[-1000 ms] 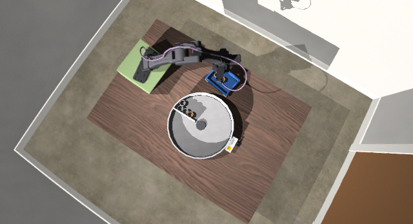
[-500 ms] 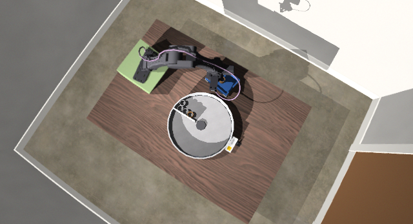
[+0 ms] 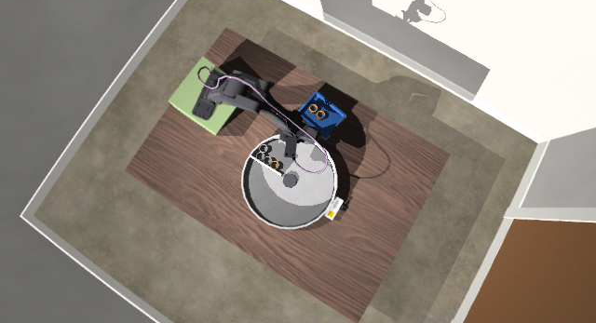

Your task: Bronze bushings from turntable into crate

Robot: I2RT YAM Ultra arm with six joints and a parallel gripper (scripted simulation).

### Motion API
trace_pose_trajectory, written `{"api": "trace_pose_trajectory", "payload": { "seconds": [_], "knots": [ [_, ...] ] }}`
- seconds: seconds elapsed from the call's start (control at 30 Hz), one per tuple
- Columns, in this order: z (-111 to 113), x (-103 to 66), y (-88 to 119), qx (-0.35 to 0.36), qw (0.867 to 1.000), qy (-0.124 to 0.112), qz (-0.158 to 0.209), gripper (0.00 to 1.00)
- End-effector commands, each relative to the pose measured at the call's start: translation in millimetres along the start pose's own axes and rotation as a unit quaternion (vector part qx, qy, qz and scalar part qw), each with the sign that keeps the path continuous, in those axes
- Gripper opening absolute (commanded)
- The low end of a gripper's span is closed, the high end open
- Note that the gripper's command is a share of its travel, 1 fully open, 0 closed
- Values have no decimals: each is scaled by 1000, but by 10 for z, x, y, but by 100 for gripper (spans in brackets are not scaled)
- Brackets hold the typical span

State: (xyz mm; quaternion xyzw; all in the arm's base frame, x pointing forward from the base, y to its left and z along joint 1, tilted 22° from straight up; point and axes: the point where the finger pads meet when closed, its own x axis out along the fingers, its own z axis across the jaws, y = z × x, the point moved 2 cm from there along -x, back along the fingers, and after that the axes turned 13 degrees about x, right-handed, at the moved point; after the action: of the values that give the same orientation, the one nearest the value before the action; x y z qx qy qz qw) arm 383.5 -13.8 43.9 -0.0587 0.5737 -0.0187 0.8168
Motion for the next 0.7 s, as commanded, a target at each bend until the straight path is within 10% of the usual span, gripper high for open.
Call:
{"api": "trace_pose_trajectory", "payload": {
  "seconds": [0.0, 0.3, 0.67],
  "knots": [
    [-10, -77, -277, -39, 999, -25, 11, 15],
    [-72, -136, -968, -60, 998, -33, 5, 15],
    [-199, -63, -1296, -70, 997, -24, 8, 15]
  ]
}}
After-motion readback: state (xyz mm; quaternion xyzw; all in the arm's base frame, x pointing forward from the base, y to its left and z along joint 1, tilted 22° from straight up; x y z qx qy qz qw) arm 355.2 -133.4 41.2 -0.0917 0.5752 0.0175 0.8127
